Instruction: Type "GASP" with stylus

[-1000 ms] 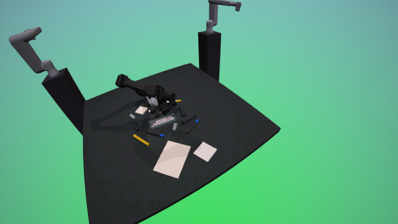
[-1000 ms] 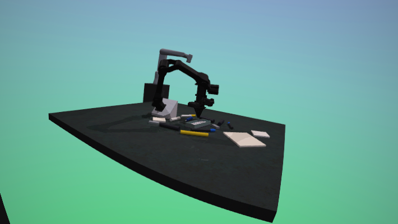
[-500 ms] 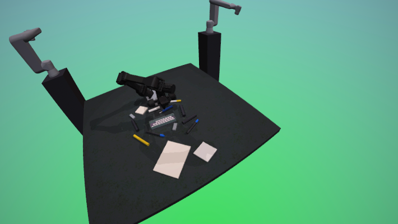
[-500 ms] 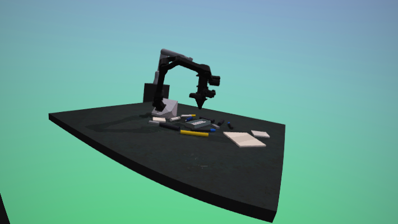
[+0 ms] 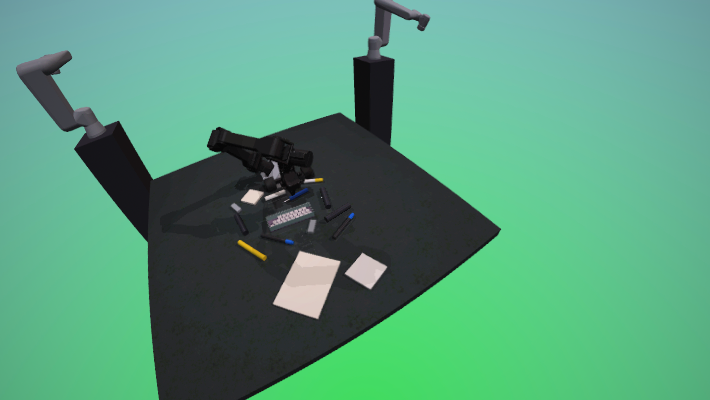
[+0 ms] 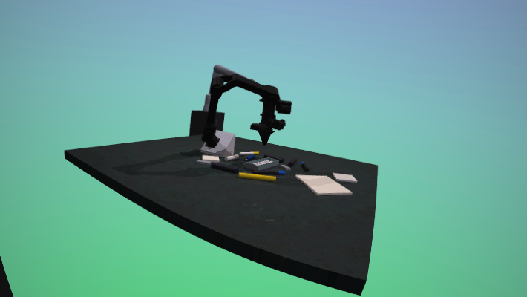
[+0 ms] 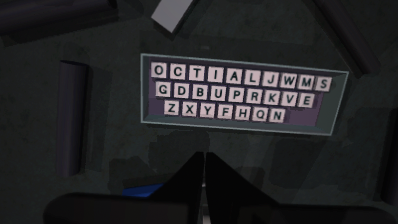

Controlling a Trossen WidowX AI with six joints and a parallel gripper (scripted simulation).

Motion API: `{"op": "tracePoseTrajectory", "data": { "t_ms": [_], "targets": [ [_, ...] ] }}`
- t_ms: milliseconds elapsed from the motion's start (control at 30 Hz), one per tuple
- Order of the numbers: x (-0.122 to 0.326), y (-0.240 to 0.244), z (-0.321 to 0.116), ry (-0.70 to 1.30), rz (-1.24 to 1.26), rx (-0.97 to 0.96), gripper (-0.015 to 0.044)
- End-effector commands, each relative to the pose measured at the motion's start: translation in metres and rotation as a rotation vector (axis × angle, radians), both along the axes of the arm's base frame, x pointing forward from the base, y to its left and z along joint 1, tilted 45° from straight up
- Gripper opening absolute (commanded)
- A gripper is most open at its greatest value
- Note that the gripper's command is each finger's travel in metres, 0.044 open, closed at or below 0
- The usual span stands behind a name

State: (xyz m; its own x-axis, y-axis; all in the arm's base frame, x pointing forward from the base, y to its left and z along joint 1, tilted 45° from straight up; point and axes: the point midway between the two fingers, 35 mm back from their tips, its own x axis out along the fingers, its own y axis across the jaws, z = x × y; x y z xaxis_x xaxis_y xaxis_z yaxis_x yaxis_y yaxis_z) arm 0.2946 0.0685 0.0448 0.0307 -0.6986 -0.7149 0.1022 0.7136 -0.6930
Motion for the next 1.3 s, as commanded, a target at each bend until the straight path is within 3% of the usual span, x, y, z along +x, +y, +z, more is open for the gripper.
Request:
{"op": "tracePoseTrajectory", "data": {
  "t_ms": [0,133,333,667,1000,1267],
  "targets": [
    [0.000,0.000,0.000,0.000,0.000,0.000,0.0000],
    [0.000,0.000,0.000,0.000,0.000,0.000,0.0000],
    [-0.012,0.004,-0.012,-0.107,-0.128,-0.053,0.0150],
    [-0.057,0.012,-0.045,-0.638,-0.503,-0.268,0.0150],
    [-0.089,0.011,-0.059,-1.180,-0.657,-0.352,0.0150],
    [-0.090,0.010,-0.059,-1.198,-0.660,-0.353,0.0150]
  ]
}}
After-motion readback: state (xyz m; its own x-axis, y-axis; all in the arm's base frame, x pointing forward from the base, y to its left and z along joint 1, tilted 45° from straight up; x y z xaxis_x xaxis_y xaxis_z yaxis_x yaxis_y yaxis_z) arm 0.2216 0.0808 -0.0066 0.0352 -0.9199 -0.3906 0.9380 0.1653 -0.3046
